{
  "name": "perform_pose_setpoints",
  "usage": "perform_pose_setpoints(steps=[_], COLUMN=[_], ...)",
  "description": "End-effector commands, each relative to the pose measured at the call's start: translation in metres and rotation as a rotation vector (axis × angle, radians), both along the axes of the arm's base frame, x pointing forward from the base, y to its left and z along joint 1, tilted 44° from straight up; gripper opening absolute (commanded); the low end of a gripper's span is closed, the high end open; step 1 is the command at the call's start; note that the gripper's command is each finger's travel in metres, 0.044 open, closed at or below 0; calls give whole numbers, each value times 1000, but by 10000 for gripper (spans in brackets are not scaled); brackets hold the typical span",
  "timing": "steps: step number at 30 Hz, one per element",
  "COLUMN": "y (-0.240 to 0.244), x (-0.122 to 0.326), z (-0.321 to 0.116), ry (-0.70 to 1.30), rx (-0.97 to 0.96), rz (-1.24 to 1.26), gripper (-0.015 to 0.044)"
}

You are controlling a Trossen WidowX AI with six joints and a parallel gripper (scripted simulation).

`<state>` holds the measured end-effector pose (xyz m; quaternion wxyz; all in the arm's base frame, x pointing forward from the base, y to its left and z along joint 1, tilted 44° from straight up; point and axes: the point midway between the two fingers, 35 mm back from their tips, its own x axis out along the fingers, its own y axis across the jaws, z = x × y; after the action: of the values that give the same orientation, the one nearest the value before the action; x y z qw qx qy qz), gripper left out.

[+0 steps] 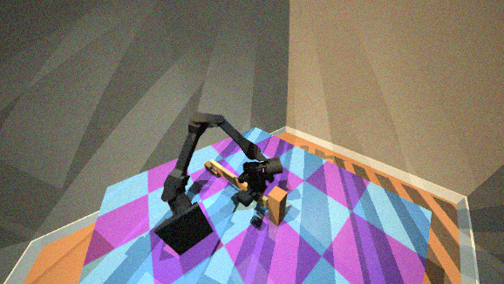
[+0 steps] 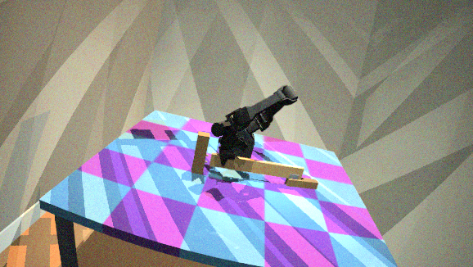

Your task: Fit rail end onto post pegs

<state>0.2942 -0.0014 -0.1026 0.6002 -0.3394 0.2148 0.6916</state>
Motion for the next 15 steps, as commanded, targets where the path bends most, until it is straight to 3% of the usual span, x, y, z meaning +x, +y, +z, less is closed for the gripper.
perform_pose_setpoints(steps=[1, 15], y=[-5, -8], x=[2, 3], z=[0, -3], ry=[-7, -7], rx=[-5, -6], rz=[-5, -5], gripper=[0, 0])
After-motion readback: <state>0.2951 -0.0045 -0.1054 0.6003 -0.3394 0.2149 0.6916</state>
